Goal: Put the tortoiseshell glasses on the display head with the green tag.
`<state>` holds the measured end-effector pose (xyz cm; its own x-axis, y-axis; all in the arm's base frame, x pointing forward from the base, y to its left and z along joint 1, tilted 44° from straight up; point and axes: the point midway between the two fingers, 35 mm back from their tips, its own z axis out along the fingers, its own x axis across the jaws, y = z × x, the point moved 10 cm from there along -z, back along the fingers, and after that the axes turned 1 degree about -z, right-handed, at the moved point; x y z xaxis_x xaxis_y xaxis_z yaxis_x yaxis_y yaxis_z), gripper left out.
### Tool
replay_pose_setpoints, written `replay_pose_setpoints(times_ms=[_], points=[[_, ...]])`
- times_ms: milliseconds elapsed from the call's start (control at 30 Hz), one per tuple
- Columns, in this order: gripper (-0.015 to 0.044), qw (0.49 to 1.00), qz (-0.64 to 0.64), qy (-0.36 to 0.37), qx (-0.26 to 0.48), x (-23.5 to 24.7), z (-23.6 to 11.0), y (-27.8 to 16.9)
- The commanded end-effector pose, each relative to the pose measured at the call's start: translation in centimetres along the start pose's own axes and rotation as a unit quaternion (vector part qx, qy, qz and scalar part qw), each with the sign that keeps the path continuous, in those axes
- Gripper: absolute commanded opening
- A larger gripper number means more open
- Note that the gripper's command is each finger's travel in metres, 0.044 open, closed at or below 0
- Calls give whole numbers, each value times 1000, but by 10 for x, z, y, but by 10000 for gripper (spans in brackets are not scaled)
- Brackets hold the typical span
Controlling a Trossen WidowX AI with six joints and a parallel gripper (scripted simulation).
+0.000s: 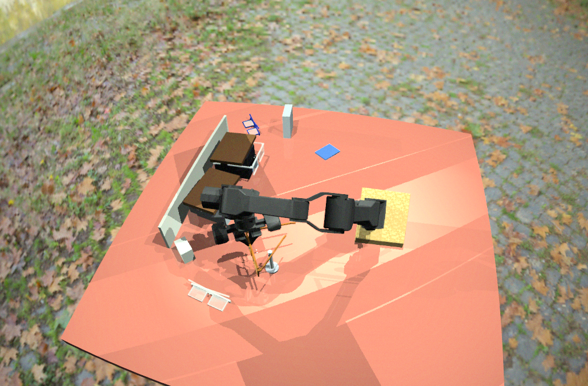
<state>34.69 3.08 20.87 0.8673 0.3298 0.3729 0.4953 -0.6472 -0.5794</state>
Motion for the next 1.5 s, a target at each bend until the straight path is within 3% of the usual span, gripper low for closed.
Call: replay_pose_setpoints(times_ms=[0,1467], points=[[0,1000,2,-1,3,2,2,4],[0,1000,2,-1,2,17,2,24]])
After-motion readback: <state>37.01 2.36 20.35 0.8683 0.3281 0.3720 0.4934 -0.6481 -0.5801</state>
